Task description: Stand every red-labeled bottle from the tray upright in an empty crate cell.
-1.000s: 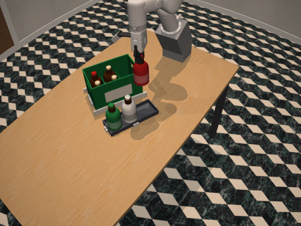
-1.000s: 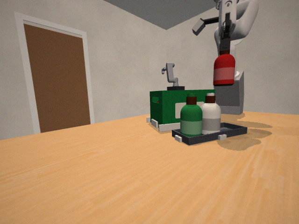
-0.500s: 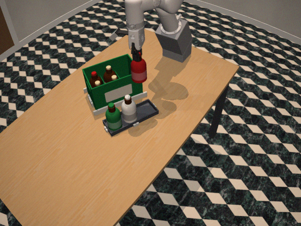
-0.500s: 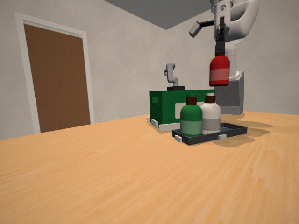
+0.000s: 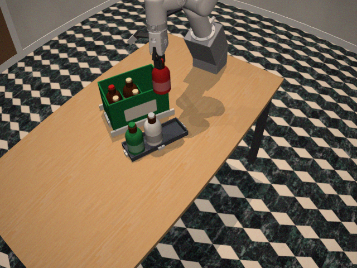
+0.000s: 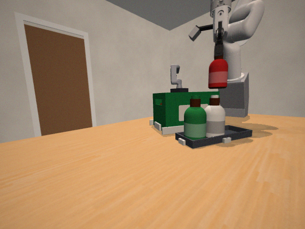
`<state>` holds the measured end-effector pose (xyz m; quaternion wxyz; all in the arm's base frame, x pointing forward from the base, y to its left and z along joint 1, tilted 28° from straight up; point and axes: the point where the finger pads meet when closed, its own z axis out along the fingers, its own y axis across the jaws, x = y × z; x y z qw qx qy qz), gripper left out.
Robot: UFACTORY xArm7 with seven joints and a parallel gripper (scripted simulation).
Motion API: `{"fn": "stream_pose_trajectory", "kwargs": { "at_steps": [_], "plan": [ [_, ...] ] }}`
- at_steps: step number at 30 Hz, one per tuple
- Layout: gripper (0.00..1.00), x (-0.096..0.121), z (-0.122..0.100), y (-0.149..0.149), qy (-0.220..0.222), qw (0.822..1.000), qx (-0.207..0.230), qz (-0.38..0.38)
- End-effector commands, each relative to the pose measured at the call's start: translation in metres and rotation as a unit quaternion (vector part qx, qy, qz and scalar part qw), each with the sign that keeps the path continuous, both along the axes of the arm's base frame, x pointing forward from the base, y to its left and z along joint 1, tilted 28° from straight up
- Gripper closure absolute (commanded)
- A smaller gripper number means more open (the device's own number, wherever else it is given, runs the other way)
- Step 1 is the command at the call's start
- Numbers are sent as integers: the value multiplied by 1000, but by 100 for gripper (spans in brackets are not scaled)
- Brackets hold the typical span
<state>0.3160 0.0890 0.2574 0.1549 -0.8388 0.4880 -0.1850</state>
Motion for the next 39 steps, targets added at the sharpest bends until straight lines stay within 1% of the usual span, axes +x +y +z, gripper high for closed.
{"fn": "stream_pose_trajectory", "kwargs": {
  "at_steps": [1, 39],
  "plan": [
    [100, -3, -1, -12, -2, 1000, 0, 0],
    [100, -24, -19, -89, -2, 1000, 0, 0]
  ]
}}
